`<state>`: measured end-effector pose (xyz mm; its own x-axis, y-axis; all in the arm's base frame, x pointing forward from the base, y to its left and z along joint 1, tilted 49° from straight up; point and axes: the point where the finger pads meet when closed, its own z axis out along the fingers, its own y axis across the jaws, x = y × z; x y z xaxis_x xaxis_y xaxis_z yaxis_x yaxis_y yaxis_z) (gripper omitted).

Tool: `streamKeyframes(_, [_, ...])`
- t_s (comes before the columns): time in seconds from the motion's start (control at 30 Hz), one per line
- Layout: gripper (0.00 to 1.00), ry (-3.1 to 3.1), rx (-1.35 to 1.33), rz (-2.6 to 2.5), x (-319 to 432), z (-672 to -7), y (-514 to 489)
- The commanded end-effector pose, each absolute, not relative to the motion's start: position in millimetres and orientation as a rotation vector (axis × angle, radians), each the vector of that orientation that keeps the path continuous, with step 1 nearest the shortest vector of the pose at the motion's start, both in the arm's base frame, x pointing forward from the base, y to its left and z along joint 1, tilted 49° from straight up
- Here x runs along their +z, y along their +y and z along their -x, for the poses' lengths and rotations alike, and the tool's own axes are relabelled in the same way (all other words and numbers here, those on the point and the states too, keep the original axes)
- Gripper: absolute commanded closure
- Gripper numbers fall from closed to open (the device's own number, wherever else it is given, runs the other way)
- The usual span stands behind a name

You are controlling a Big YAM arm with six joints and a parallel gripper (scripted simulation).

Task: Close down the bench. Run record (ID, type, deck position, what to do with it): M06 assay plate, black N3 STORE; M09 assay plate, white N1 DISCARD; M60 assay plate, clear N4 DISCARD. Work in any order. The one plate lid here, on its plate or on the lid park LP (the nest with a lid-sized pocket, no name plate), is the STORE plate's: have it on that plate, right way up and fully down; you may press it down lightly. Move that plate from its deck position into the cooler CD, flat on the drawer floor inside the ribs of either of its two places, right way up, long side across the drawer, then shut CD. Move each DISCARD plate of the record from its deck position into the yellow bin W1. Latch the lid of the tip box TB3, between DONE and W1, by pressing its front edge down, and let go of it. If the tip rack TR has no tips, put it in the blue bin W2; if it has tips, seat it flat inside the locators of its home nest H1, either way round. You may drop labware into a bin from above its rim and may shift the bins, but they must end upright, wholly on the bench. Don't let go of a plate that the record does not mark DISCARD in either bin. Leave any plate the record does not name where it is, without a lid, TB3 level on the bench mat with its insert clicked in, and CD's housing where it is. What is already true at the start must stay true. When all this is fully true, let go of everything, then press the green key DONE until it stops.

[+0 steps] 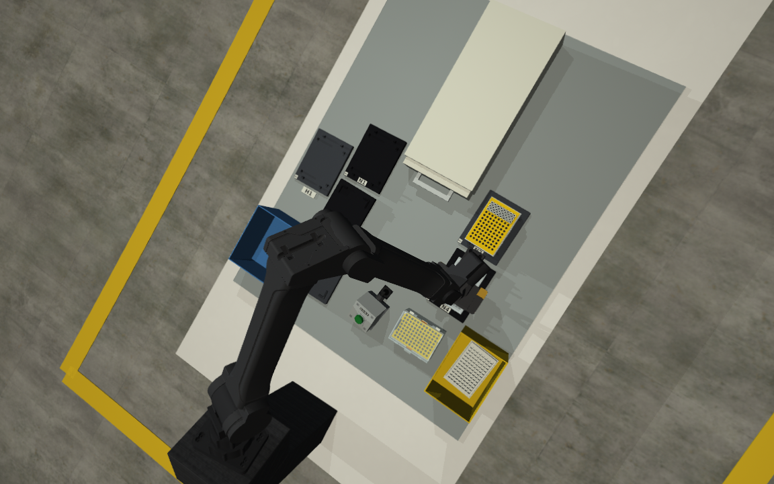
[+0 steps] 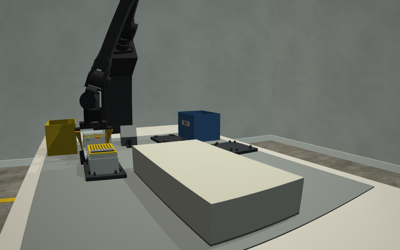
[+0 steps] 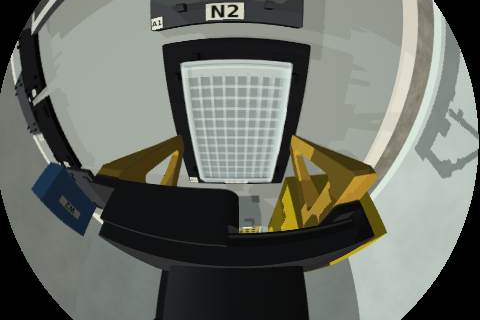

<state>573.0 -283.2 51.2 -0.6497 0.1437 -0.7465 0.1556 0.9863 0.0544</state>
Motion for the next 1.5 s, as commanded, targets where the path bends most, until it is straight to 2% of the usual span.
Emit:
streamKeyframes(0.0, [0.00, 2.271, -0.017, -0.207, 49.9, -584.7, -280.3])
streamKeyframes(0.73, [0.00, 2.269, -0.028, -0.210, 47.5, -588.4, -288.1])
streamKeyframes(0.77, [1.00, 2.269, -0.028, -0.210, 47.5, -588.4, -288.1])
streamKeyframes(1.47, [1.00, 2.269, -0.028, -0.210, 47.5, -588.4, -288.1])
